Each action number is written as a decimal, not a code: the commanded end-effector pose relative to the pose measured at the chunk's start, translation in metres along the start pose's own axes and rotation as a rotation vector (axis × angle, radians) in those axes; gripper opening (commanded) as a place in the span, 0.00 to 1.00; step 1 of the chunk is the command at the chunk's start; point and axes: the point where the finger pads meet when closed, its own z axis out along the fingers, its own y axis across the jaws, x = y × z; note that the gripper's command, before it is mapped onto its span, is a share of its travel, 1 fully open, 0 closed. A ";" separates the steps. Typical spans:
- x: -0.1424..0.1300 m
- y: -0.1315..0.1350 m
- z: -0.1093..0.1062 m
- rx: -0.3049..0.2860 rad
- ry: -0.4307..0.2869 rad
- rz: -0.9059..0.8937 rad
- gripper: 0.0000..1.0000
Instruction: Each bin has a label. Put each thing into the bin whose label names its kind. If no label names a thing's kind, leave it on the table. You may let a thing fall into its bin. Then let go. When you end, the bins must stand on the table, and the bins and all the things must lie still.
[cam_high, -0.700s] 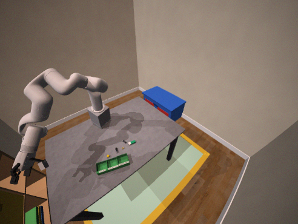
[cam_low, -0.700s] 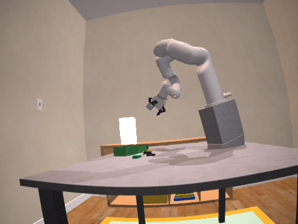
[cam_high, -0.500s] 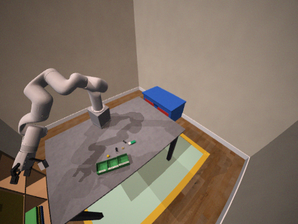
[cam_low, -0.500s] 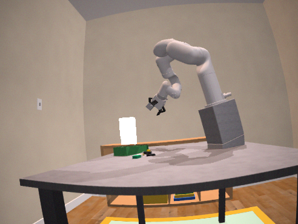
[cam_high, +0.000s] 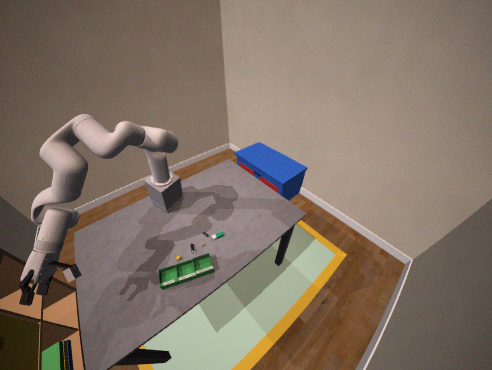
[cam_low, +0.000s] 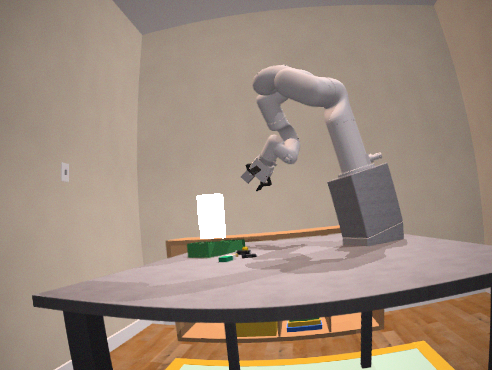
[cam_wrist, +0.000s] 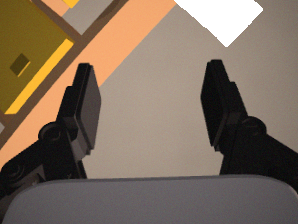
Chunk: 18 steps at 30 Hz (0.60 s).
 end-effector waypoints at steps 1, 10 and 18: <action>0.015 -0.025 0.020 0.000 -0.001 0.000 0.07; 0.034 -0.047 0.031 0.034 -0.002 0.036 0.07; 0.050 -0.022 0.025 0.036 -0.006 0.125 0.07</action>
